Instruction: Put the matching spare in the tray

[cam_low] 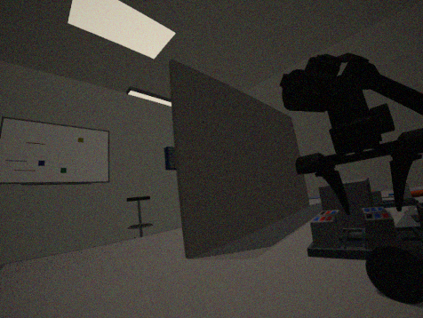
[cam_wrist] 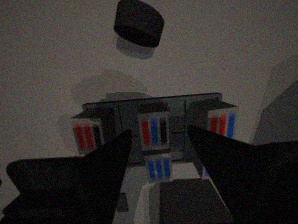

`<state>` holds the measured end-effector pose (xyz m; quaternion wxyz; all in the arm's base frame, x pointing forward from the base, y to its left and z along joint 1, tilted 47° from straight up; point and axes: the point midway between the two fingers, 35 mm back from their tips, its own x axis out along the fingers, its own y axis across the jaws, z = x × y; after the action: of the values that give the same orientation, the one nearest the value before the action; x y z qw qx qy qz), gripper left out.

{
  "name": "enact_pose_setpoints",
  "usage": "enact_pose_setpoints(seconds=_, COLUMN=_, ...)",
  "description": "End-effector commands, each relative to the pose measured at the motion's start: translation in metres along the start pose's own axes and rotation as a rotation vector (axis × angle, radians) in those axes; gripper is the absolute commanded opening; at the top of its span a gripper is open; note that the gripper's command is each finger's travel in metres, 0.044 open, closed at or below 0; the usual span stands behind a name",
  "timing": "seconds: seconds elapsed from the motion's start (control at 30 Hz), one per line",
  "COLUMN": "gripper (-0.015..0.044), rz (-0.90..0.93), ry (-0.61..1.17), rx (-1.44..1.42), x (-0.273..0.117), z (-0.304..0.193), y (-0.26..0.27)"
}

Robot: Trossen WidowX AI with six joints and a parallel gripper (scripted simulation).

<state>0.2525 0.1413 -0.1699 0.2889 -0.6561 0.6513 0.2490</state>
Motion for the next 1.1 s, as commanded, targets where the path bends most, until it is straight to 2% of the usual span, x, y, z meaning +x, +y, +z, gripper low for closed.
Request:
enact_pose_setpoints(seconds=0.0, gripper=0.03, rz=0.005, ry=0.013, rx=-0.01, x=0.012, z=-0.003, y=0.003)
enact_pose_setpoints(seconds=0.6, gripper=0.03, rz=0.005, ry=0.016, rx=-0.01, x=0.041, z=-0.005, y=0.005)
enact_pose_setpoints(seconds=1.07, gripper=0.03, rz=0.005, ry=0.016, rx=-0.01, x=0.042, z=-0.005, y=0.005)
